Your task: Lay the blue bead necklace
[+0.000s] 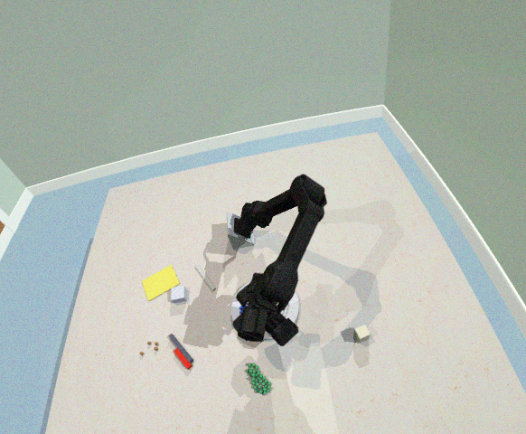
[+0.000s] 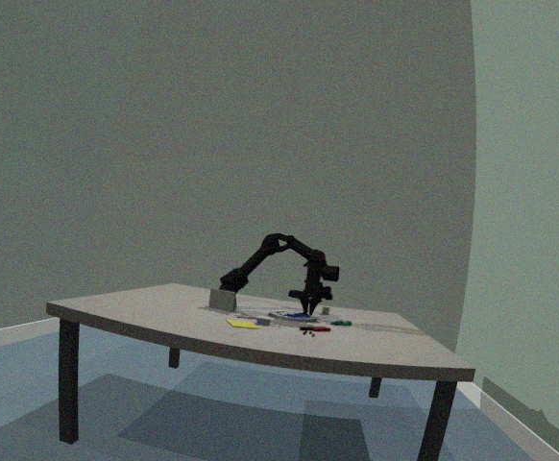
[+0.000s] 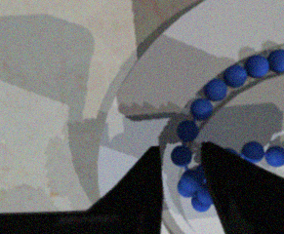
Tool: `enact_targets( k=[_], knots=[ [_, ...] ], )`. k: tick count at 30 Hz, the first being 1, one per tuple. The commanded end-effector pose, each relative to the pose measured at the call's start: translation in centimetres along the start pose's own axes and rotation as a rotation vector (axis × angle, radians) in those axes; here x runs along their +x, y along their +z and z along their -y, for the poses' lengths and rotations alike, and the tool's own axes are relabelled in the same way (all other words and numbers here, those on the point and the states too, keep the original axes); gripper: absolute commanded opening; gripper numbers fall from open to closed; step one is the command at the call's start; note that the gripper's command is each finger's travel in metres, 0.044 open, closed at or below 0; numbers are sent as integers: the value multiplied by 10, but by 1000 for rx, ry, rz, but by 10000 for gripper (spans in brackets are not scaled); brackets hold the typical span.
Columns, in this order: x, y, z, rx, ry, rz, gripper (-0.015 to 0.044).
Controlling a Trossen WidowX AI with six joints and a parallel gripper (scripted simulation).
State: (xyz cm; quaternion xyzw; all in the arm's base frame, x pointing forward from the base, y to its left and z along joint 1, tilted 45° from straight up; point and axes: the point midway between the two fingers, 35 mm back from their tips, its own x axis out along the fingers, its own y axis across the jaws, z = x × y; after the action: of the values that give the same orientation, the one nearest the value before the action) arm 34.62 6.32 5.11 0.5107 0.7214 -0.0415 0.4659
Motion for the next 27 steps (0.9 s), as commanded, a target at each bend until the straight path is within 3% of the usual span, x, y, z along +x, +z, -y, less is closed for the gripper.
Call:
enact_targets(
  k=[1,12,27],
  knots=[
    [0,0,0,0,0,0,73],
    [0,0,0,0,0,0,0],
    [-5,0,0,3,0,-3,0]
  ],
)
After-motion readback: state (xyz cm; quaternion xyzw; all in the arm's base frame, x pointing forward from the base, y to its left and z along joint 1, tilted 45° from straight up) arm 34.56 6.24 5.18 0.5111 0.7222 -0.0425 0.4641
